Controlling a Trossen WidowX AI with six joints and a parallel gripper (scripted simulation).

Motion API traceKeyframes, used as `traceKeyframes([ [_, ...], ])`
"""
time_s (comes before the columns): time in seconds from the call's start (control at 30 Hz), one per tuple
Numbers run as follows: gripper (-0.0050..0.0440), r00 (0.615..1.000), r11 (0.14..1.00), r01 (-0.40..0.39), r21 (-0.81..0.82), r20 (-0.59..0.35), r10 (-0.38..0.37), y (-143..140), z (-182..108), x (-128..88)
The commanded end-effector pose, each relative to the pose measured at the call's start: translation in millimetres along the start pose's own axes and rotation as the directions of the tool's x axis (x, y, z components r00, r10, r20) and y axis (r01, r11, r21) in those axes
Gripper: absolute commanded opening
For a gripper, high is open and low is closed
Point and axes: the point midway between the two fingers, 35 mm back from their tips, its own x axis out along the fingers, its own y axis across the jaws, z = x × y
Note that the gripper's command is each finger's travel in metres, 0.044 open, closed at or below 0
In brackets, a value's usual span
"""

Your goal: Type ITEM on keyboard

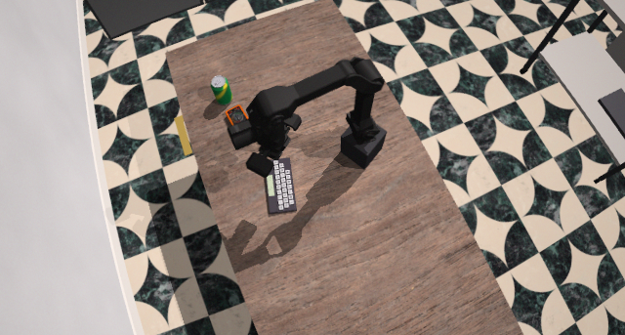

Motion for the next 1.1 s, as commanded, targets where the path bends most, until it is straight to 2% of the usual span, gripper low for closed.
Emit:
traceKeyframes([
  [0.0,0.0000,1.000,1.000,-0.019,-0.001,0.014,0.019,0.7,0.3,-6.3],
  [0.53,0.0000,1.000,1.000,-0.019,-0.001,0.014,0.019,0.7,0.3,-6.3],
  [0.67,-0.0001,1.000,0.997,0.002,-0.078,0.001,-0.002,13.5,3.6,28.6],
  [0.73,-0.0002,1.000,0.986,0.007,-0.166,-0.001,-0.007,26.0,5.5,65.4],
  [0.77,-0.0002,0.999,0.976,0.031,-0.216,-0.020,-0.036,25.9,1.2,87.1],
  [0.83,-0.0003,0.999,0.961,0.037,-0.275,-0.025,-0.046,29.5,-1.4,112.7],
  [1.03,-0.0013,0.998,0.902,0.037,-0.429,-0.029,-0.054,33.7,-12.5,180.1],
  [1.07,-0.0013,0.998,0.902,0.037,-0.429,-0.029,-0.054,33.7,-12.5,180.1],
])
